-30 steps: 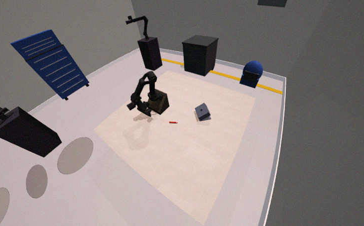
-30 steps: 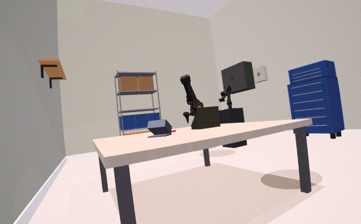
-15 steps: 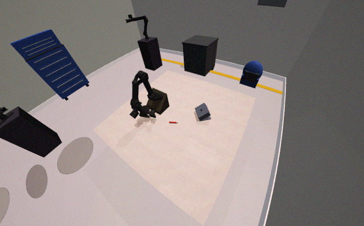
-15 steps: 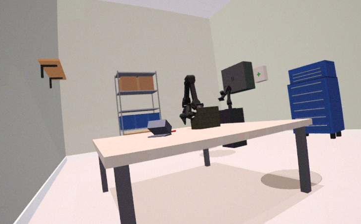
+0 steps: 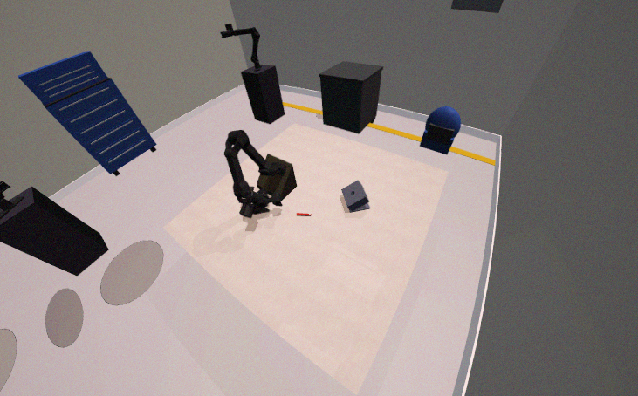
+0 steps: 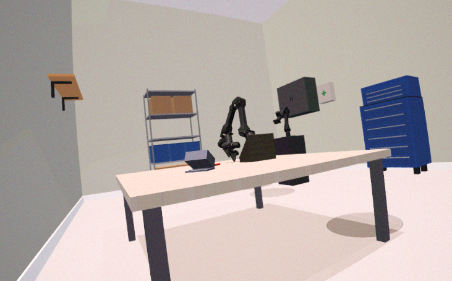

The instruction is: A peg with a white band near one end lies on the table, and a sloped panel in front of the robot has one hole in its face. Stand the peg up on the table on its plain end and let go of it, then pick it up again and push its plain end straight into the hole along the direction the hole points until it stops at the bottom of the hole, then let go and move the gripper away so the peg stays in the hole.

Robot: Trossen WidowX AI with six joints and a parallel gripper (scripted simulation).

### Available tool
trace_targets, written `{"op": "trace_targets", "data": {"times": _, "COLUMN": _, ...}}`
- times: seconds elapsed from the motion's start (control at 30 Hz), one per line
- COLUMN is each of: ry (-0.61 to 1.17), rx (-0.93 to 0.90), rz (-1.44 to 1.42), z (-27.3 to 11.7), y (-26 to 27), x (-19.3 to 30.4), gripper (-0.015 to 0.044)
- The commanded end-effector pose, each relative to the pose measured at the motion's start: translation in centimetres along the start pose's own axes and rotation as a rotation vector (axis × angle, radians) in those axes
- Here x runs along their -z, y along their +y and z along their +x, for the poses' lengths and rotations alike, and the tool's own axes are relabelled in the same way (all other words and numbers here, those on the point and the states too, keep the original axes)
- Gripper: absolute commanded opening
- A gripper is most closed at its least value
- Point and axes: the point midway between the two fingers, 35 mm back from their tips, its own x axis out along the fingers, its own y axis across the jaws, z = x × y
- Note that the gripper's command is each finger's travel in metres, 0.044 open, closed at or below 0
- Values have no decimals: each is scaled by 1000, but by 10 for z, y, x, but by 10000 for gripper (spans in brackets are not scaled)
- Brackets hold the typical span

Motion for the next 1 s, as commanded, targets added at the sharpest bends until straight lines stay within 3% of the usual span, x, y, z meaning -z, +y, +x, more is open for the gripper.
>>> {"op": "trace_targets", "data": {"times": 0.0, "ry": -37, "rx": -12, "rz": -101, "z": 4, "y": -10, "x": 7, "gripper": 440}}
{"op": "trace_targets", "data": {"times": 0.97, "ry": -209, "rx": -282, "rz": -945, "z": 26, "y": -129, "x": 46, "gripper": 440}}
